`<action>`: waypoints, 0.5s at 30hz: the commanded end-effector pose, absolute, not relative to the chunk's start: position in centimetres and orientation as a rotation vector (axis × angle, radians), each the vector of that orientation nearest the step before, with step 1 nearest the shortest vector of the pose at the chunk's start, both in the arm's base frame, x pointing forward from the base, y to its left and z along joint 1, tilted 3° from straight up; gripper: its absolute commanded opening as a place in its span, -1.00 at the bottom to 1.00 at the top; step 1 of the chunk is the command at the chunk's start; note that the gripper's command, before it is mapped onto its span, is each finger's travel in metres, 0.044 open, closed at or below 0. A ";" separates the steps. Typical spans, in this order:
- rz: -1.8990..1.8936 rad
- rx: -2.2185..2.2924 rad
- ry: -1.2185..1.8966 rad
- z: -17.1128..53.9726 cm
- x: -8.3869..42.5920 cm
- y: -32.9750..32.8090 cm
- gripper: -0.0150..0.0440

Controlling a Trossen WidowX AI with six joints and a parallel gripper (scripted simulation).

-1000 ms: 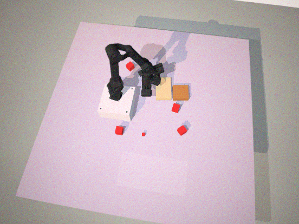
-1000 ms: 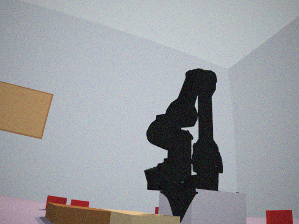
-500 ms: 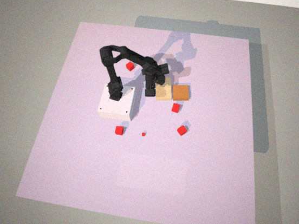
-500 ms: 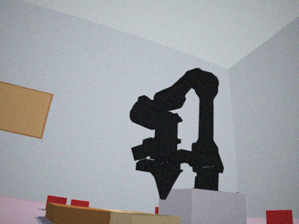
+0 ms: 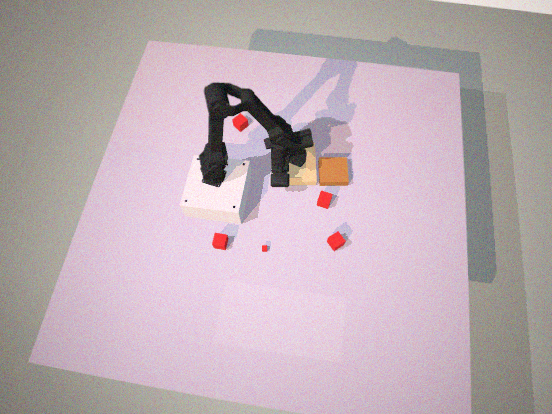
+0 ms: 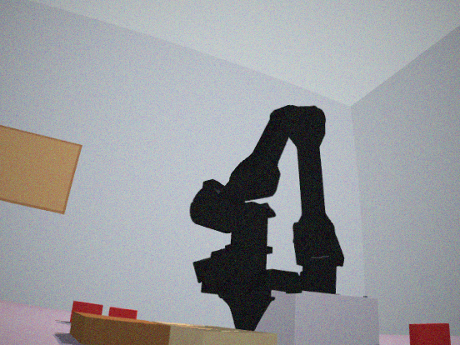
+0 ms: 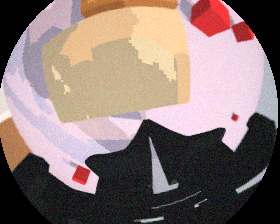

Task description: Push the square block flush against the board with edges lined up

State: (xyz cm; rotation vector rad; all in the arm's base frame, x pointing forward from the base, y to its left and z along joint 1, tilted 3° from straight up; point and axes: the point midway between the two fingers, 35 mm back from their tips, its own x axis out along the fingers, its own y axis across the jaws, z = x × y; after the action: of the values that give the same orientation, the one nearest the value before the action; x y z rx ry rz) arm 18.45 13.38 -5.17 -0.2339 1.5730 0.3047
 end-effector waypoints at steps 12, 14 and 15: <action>0.305 -0.238 1.570 -5.2 20.6 14.2 -0.49; 0.305 -0.238 1.570 -5.2 20.9 14.4 -0.49; 0.305 -0.238 1.570 -5.2 21.1 14.4 -0.49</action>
State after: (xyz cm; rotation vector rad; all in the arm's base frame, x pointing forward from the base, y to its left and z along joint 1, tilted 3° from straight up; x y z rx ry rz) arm 20.36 14.14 -5.18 -0.2371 1.5779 0.3043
